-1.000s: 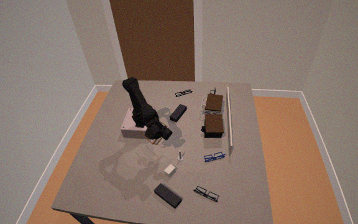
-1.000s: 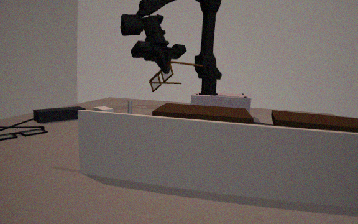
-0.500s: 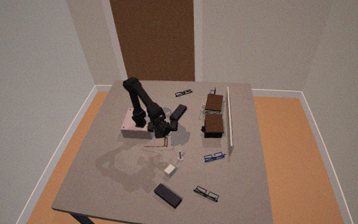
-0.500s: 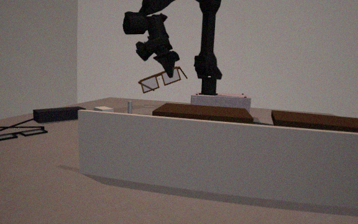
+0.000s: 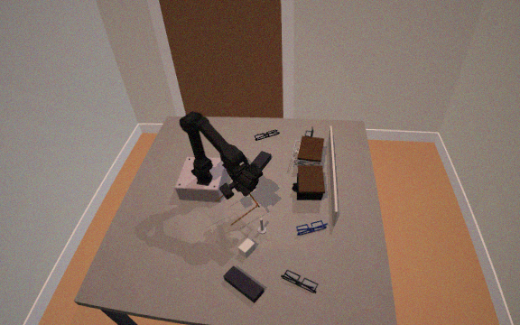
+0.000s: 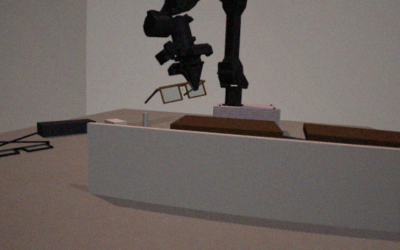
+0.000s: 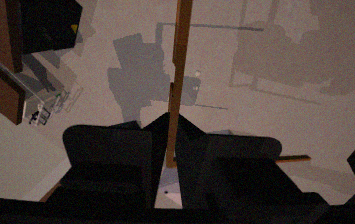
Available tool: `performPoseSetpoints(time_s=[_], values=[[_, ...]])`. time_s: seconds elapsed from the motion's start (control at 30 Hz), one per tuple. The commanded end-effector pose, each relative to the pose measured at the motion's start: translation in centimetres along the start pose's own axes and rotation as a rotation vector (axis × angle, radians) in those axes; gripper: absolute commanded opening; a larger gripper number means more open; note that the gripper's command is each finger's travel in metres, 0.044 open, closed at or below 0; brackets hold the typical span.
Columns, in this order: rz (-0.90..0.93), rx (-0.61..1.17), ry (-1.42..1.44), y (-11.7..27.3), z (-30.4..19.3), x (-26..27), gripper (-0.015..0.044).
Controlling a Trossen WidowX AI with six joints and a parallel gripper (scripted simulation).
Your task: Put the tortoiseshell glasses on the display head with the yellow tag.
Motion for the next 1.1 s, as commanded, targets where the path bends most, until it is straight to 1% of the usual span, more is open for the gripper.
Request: performPoseSetpoints(time_s=[0.0, 0.53, 1.07], values=[[-0.027, 0.000, 0.164, -0.4, 0.0, 0.6, 0.0000], [-0.129, 0.036, 0.880, -2.0, -0.5, 3.2, 0.0000], [-0.221, 0.118, 1.593, -3.6, -1.4, 5.8, 0.0000]])
Point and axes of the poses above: the point midway between the two fingers, 35 mm back from their tips, its own y axis back along the fingers, its own x axis across the jaws, z = x × y, the point moved 5 cm from there along y, back along the fingers, and after that the axes turned 5 degrees about y, right-handed, at the moved point
